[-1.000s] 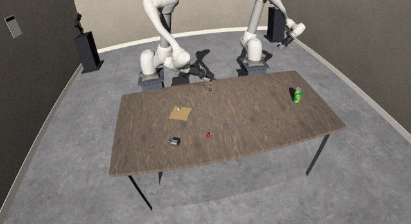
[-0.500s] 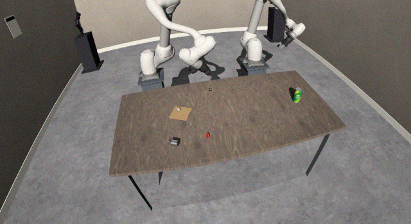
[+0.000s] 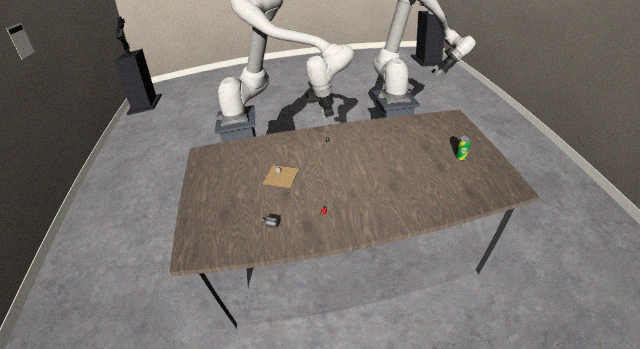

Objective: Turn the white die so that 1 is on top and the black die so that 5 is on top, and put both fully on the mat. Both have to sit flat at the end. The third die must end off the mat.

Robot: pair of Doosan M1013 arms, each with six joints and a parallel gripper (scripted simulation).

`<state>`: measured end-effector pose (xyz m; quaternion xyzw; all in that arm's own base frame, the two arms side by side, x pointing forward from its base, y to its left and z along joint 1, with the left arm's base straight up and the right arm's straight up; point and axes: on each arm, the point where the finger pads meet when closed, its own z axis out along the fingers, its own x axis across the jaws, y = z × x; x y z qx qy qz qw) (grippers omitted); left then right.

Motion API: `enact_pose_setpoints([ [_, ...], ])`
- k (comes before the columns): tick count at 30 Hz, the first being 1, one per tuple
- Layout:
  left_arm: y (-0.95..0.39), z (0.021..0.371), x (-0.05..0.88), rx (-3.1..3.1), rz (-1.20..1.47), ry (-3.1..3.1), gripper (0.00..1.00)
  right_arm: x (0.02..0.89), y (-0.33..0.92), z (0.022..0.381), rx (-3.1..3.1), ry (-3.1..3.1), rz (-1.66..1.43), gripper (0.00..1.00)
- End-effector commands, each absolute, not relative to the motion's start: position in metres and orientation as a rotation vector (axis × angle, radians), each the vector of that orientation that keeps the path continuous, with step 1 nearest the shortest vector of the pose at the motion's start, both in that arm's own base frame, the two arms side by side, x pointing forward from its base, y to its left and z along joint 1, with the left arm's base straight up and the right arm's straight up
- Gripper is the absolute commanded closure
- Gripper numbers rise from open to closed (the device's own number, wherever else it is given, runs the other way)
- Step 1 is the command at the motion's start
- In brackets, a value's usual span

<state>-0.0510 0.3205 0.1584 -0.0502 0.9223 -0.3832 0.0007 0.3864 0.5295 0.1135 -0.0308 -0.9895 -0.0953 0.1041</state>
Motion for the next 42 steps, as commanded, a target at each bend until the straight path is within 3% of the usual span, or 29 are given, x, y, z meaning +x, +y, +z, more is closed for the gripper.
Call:
enact_pose_setpoints([
  [1,0.321,0.159,-0.051,-0.158,-1.202,2.897,0.00,0.410,0.531,0.126,-0.173,-3.029,-0.093,0.30],
  [11,0.321,0.159,-0.051,-0.158,-1.202,2.897,0.00,0.434,0.537,0.141,-0.254,-3.131,0.000,0.30],
  [12,0.321,0.159,-0.051,-0.158,-1.202,2.897,0.00,0.434,0.537,0.141,-0.254,-3.131,0.000,0.00],
  [28,0.321,0.159,-0.051,-0.158,-1.202,2.897,0.00,0.433,0.536,0.141,-0.311,-3.126,0.000,0.00],
  [42,0.321,0.159,-0.051,-0.158,-1.202,2.897,0.00,0.422,0.532,0.134,-1.017,-2.972,0.000,0.00],
])
